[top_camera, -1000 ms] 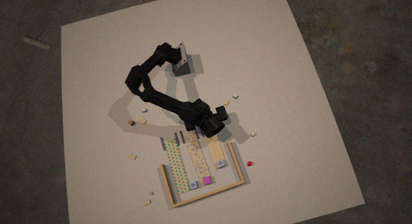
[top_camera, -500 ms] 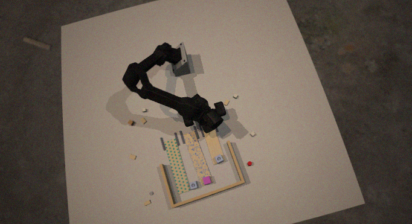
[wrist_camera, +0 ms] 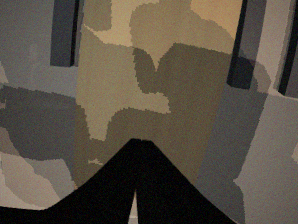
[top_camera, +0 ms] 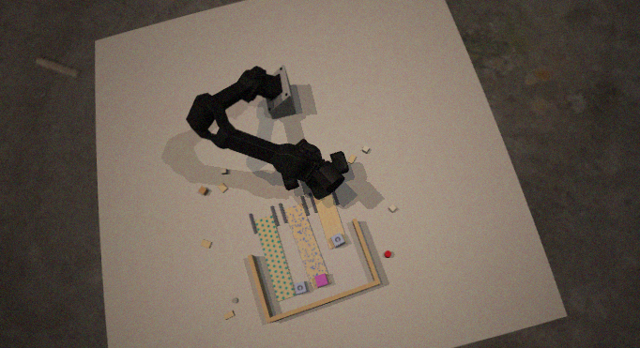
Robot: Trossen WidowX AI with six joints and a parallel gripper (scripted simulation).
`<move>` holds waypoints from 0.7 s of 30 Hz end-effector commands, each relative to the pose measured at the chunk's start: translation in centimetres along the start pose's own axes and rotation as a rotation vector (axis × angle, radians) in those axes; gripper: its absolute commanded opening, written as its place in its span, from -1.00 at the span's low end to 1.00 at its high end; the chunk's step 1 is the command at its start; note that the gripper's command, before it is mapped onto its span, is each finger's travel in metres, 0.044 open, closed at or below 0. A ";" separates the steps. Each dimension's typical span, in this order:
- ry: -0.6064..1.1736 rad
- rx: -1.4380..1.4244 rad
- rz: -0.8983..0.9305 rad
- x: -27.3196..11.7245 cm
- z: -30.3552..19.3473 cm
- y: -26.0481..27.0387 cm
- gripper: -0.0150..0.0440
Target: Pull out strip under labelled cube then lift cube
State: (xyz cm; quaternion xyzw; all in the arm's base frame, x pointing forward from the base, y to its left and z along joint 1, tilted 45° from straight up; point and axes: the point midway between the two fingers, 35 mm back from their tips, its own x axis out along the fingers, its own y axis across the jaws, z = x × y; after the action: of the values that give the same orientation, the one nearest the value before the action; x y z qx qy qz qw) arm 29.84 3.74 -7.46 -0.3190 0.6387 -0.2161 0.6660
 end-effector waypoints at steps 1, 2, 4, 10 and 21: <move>0.023 -0.002 0.001 0.4 -1.4 -0.1 -0.49; 0.023 -0.002 0.001 0.4 -1.5 -0.1 -0.49; 0.023 -0.002 0.001 0.4 -1.8 -0.1 -0.49; 0.023 -0.003 0.001 0.4 -2.8 -0.1 -0.49; 0.024 -0.003 0.002 0.4 -4.5 -0.2 -0.49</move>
State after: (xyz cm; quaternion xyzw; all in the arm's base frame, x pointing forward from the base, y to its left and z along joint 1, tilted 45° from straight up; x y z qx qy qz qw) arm 26.71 3.27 -7.33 -0.3191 0.6388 -0.2154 0.6661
